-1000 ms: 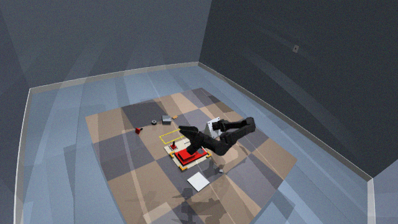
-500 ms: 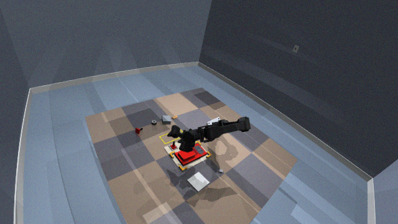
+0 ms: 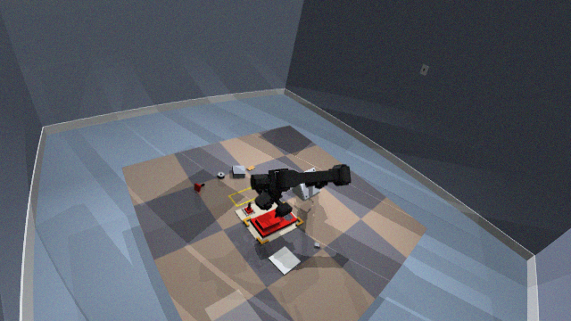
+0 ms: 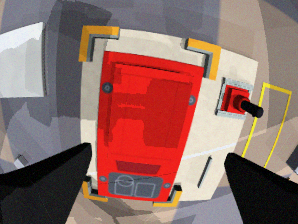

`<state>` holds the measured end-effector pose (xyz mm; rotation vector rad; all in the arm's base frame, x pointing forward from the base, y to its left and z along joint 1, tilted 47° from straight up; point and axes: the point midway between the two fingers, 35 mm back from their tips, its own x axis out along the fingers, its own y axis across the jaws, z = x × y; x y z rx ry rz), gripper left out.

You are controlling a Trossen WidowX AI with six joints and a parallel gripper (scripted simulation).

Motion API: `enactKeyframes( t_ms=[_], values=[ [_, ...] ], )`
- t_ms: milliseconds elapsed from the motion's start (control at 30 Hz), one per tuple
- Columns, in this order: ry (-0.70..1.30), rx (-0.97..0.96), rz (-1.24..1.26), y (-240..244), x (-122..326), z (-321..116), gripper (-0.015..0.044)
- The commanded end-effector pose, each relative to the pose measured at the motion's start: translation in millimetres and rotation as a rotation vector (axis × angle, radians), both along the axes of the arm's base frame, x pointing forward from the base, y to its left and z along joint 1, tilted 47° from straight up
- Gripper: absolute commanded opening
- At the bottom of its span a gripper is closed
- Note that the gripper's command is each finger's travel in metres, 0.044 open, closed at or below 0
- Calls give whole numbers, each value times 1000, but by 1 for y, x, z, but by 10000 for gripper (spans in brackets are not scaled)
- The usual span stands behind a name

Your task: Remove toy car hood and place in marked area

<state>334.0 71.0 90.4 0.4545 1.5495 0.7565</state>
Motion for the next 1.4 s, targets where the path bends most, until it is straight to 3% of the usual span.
enactKeyframes(
  t_ms=[0,1367],
  values=[
    [58,42,-47,3,-2,4,440],
    [58,41,-47,24,-4,-16,440]
  ],
)
